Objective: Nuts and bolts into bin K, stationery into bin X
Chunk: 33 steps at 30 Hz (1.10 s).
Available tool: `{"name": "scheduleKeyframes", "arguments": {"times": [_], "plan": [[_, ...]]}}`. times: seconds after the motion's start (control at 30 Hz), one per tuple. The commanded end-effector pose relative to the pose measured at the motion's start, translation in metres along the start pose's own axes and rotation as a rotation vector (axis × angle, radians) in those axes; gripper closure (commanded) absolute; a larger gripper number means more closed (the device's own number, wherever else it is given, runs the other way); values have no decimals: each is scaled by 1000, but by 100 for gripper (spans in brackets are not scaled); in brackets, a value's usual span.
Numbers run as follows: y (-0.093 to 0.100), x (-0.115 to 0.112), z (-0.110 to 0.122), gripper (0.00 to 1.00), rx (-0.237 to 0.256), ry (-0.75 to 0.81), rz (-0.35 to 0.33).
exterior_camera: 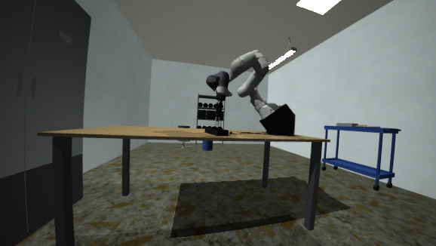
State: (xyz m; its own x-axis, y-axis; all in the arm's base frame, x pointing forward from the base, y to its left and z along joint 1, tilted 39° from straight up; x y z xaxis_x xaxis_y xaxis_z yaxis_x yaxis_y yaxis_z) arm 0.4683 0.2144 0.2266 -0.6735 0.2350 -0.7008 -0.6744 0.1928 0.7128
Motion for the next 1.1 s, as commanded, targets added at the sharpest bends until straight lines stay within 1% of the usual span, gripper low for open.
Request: {"name": "scheduleKeyframes", "arguments": {"times": [0.0,0.2,0.27,0.3,0.77,0.83,0.87,1.07], "plan": [[1,2,1,94,12,-156,12],[1,1,2,94,15,-247,20],[1,1,2,94,15,-247,20],[1,1,2,94,16,-287,23],[1,0,3,94,26,-496,43],[1,0,3,94,26,-496,43],[1,0,3,94,29,-536,47],[1,-1,3,94,36,-625,55]]}}
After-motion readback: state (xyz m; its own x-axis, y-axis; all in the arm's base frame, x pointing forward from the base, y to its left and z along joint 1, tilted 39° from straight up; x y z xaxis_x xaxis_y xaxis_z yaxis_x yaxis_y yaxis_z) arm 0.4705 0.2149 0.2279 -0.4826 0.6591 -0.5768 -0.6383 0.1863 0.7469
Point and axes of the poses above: the point where the finger pads meet when closed, its own y axis back along the fingers, its own z axis across the jaws, x = y × z, the point moved 2 cm from there along y, back along the fingers, and after that the axes turned 2 degrees about -y, right-handed, at the moved point
